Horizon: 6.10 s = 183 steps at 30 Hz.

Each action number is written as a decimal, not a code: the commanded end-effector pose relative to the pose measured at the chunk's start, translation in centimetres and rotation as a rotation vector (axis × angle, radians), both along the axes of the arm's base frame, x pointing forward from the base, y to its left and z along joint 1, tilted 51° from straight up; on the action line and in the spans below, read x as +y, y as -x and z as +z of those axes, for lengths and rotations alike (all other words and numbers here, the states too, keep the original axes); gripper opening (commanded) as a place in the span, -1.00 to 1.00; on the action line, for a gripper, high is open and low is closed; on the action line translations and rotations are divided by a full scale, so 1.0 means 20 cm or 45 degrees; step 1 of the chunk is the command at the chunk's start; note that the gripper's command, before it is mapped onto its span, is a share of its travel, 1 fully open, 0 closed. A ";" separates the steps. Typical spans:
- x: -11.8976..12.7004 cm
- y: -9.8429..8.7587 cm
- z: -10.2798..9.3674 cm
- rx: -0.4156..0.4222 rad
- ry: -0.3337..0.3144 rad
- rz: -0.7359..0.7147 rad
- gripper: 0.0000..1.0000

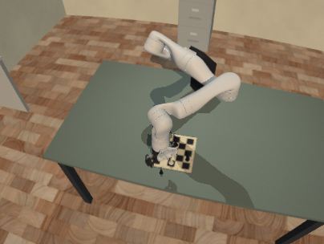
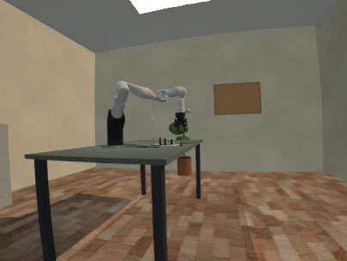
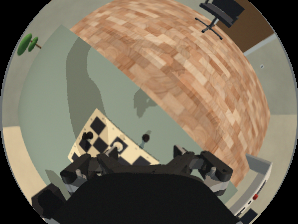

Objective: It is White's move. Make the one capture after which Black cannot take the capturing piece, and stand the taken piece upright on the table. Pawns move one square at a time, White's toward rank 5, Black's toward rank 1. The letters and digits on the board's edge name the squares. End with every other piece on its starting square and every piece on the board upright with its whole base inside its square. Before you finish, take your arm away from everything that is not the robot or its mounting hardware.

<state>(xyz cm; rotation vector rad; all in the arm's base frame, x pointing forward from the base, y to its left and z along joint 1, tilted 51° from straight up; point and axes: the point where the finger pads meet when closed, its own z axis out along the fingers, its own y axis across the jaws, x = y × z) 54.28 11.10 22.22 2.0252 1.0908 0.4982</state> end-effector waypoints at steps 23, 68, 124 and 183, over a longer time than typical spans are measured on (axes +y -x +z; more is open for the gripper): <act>0.01 0.03 -0.02 0.069 0.100 0.100 1.00; 0.08 0.31 -0.20 0.702 1.016 1.000 1.00; 0.08 0.32 -0.21 0.727 1.053 1.036 -0.18; -0.04 0.16 -0.37 0.727 1.053 1.037 -0.18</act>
